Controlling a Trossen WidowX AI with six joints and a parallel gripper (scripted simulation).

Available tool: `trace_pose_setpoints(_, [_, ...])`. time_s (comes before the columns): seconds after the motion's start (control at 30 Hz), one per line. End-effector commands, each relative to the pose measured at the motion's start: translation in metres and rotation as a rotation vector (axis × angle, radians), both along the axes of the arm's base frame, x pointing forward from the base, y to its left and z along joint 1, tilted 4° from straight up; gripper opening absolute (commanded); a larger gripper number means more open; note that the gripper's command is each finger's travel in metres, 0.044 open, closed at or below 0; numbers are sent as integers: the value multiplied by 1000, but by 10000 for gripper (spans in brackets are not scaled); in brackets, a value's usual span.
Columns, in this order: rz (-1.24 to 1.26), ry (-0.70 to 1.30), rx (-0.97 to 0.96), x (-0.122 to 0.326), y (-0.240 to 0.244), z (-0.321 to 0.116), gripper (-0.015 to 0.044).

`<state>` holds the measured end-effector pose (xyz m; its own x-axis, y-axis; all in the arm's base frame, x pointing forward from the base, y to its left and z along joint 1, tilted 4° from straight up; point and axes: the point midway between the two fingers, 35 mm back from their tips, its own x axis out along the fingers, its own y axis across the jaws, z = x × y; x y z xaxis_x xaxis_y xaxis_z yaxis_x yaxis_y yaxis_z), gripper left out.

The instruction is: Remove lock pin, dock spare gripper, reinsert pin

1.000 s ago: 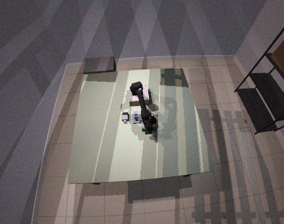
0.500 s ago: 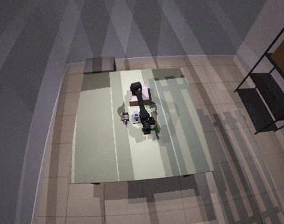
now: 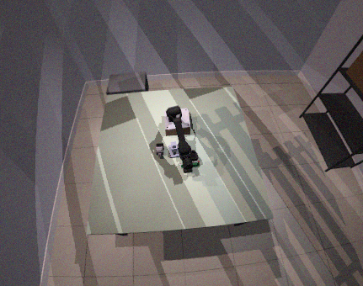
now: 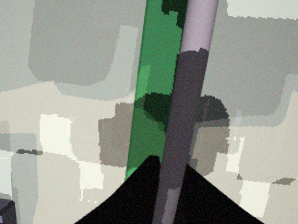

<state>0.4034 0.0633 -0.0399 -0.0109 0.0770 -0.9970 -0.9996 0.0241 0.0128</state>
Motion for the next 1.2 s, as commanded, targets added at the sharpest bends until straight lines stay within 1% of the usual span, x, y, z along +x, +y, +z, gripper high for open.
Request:
trace_pose_setpoints(0.0, [6, 0, 0, -1, -1, -8, 0])
trace_pose_setpoints(1.17, [9, -4, 0, -2, -1, -12, 0])
